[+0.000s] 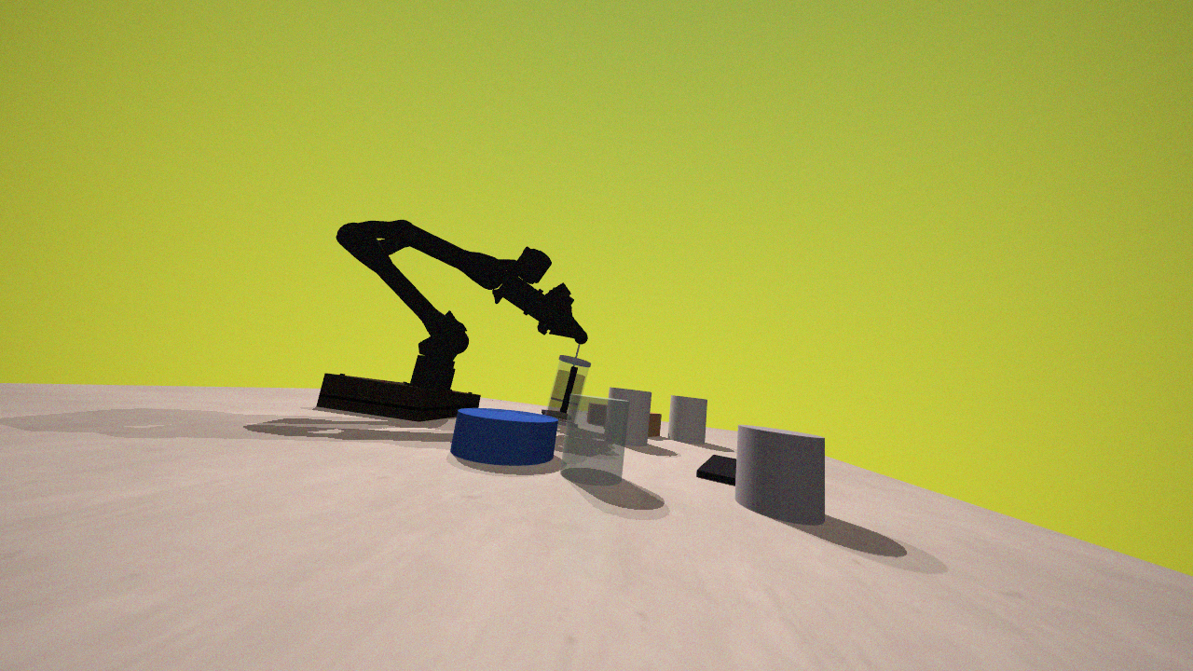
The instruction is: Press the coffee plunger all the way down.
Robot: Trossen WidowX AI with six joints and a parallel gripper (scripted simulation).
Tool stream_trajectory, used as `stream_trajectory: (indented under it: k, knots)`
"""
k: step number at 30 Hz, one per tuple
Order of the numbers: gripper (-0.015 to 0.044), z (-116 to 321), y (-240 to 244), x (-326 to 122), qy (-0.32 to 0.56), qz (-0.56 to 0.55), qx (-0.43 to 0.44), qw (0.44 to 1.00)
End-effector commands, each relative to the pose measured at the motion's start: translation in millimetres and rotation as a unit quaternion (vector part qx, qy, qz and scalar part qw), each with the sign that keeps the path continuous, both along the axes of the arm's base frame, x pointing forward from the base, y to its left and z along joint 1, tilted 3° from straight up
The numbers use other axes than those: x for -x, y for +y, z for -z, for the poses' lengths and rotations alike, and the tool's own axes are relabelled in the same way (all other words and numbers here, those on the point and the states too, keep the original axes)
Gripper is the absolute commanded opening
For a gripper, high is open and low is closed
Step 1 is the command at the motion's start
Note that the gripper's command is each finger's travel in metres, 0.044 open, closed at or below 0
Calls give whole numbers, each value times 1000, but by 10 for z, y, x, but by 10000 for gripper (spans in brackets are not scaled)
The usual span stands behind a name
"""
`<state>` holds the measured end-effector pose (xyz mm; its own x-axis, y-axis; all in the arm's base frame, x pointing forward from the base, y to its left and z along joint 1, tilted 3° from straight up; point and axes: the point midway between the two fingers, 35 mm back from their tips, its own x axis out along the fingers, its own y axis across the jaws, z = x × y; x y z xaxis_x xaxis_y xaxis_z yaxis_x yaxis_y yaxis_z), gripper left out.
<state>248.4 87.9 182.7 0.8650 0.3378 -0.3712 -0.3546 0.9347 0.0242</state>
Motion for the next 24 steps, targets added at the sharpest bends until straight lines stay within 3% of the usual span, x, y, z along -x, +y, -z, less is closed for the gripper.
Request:
stream_trajectory:
  k: [1,24]
  knots:
    - [130,253,6,3,39,0,9,999]
    - [130,225,26,-59,38,0,9,999]
